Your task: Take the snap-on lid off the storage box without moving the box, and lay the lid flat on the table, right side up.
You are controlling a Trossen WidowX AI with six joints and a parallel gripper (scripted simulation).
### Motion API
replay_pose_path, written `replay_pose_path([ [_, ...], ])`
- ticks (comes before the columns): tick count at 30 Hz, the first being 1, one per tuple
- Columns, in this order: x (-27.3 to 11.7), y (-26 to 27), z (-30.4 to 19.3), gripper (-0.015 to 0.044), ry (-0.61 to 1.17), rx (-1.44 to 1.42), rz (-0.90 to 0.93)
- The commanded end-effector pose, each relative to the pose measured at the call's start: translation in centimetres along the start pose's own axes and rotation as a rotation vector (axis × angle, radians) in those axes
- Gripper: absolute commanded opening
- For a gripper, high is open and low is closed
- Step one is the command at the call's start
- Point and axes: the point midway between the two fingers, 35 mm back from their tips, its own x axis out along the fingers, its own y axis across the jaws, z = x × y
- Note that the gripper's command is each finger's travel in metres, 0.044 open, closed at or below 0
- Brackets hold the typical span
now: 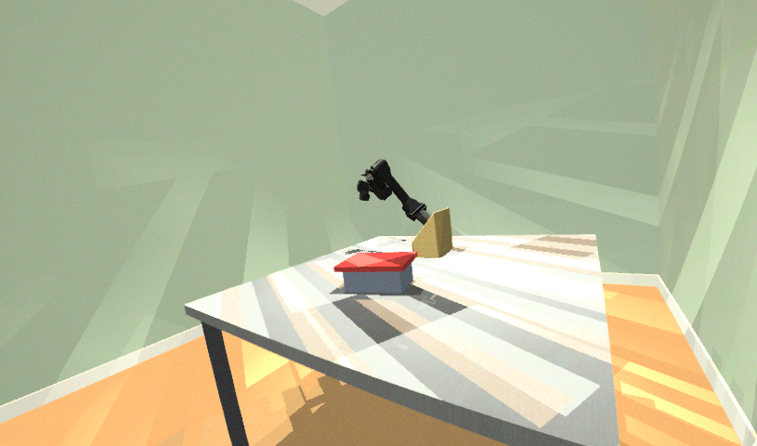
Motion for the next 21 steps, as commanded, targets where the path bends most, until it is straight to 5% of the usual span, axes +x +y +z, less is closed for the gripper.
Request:
replay_pose_path([
  [1,0.0,0.2,0.0,0.0374,0.002,0.012,0.004],
  [7,-0.9,6.3,1.9,0.0235,0.071,0.4,0.143],
  [21,-7.5,18.4,11.5,0.0235,0.284,1.138,0.559],
])
